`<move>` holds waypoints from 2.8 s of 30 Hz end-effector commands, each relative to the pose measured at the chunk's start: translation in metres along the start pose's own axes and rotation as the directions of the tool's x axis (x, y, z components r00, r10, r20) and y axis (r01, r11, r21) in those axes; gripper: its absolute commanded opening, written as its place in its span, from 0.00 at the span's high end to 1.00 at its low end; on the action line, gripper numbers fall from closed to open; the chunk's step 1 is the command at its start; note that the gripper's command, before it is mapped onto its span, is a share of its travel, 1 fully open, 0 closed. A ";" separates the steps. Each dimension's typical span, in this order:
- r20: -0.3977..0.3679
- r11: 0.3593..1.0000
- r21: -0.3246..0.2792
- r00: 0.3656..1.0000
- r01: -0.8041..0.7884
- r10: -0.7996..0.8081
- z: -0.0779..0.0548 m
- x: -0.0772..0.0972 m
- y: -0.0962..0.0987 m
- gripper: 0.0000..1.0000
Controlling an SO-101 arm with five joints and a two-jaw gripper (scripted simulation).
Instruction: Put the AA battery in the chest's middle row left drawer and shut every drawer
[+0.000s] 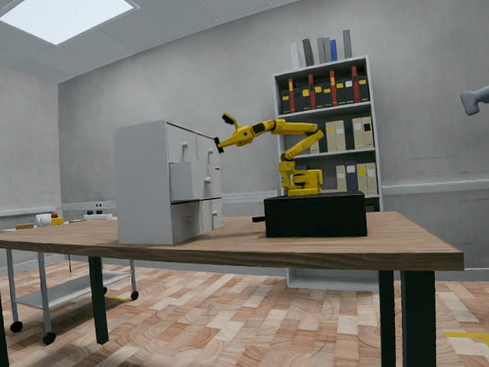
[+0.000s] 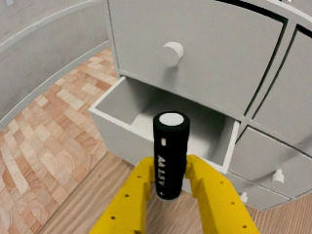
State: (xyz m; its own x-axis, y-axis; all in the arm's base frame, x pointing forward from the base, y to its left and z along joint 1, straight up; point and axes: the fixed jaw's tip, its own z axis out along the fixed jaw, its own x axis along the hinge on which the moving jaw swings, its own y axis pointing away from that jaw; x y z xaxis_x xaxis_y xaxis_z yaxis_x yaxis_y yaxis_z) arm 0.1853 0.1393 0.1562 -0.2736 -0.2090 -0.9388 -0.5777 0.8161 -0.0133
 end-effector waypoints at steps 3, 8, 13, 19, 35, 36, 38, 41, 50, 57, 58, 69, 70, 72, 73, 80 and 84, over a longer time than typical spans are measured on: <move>0.001 1.000 -0.004 1.000 -0.012 0.012 0.000 0.003 0.001 1.00; 0.001 1.000 -0.004 1.000 -0.012 0.012 0.000 0.003 0.001 1.00; 0.001 1.000 -0.004 1.000 -0.012 0.012 0.000 0.003 0.001 1.00; 0.001 1.000 -0.002 1.000 -0.013 0.013 0.014 -0.006 0.000 1.00; 0.001 1.000 0.005 1.000 -0.016 0.016 0.075 -0.016 -0.002 1.00; 0.001 1.000 0.005 1.000 -0.016 0.016 0.075 -0.016 -0.002 1.00; 0.001 1.000 0.005 1.000 -0.016 0.016 0.075 -0.016 -0.002 1.00; 0.001 1.000 0.005 1.000 -0.016 0.016 0.075 -0.016 -0.002 1.00; 0.001 1.000 0.005 1.000 -0.016 0.016 0.075 -0.016 -0.002 1.00; 0.001 1.000 0.007 1.000 -0.017 0.017 0.076 -0.019 -0.003 1.00; 0.001 1.000 0.008 1.000 -0.017 0.017 0.076 -0.019 -0.003 1.00; 0.001 1.000 0.010 1.000 -0.018 0.018 0.077 -0.022 -0.004 1.00; 0.001 1.000 0.010 1.000 -0.018 0.018 0.077 -0.022 -0.004 1.00; 0.001 1.000 0.011 1.000 -0.018 0.018 0.077 -0.022 -0.004 1.00; 0.001 1.000 0.011 1.000 -0.018 0.018 0.077 -0.022 -0.004 1.00; 0.001 1.000 0.011 1.000 -0.018 0.018 0.077 -0.022 -0.004 1.00; 0.001 1.000 0.011 1.000 -0.018 0.018 0.077 -0.022 -0.004 1.00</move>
State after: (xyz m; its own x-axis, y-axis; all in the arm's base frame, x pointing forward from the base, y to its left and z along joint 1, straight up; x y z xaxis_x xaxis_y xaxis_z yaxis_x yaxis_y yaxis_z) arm 0.2486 0.1844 0.1465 -0.2802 -0.2147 -0.9356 -0.5796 0.8148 -0.0134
